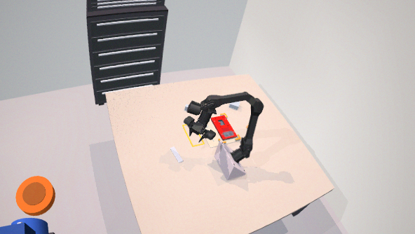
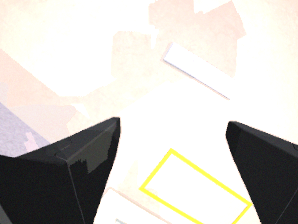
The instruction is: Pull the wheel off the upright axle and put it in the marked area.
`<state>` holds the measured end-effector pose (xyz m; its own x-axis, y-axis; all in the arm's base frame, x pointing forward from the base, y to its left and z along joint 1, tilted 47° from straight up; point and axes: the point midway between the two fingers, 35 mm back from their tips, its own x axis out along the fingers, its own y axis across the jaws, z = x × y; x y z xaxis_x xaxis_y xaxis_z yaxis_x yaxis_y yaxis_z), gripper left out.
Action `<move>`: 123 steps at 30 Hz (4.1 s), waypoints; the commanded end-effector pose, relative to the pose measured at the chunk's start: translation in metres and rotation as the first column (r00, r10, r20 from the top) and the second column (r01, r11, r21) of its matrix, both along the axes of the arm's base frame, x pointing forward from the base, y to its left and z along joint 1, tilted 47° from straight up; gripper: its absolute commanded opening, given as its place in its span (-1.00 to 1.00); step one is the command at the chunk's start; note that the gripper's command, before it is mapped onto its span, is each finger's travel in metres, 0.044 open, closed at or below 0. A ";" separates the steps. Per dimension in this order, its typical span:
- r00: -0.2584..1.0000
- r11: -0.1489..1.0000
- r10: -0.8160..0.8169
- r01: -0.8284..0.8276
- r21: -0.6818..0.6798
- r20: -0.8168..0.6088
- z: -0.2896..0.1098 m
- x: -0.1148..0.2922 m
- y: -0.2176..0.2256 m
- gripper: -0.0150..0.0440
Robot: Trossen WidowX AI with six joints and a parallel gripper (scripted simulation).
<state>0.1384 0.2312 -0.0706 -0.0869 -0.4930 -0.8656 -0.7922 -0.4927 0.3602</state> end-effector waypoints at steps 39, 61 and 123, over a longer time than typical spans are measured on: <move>-0.575 0.065 -0.524 0.708 0.703 0.628 0.090 0.205 -0.134 0.53; -0.576 0.068 -0.522 0.707 0.704 0.629 0.040 0.218 -0.188 0.53; -0.579 0.063 -0.524 0.705 0.707 0.625 0.050 0.219 -0.176 -0.49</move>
<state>0.3576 0.0493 -0.0231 0.0501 -0.7219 -0.6902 -0.0314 0.6896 -0.7235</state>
